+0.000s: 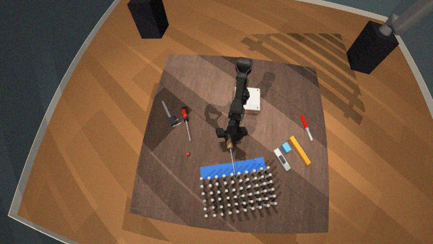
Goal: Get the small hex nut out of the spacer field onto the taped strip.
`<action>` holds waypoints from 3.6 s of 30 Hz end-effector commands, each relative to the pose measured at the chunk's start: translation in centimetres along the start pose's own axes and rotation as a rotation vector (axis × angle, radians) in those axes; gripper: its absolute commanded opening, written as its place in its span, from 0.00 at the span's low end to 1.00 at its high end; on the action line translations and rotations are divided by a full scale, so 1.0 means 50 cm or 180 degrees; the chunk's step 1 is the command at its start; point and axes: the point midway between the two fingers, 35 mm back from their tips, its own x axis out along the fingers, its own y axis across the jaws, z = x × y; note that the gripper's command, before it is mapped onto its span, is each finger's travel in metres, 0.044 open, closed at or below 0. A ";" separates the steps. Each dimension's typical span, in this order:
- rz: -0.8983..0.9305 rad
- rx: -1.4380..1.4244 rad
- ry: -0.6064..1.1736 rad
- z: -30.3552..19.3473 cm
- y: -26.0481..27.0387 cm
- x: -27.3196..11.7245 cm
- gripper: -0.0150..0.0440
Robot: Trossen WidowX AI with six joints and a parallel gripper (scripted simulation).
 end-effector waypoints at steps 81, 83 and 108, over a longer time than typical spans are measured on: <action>-0.0040 0.0031 -0.0069 0.118 -0.012 0.036 0.25; -0.0040 0.0031 -0.0070 0.121 -0.012 0.037 0.25; -0.0040 0.0033 -0.0075 0.151 -0.012 0.049 0.25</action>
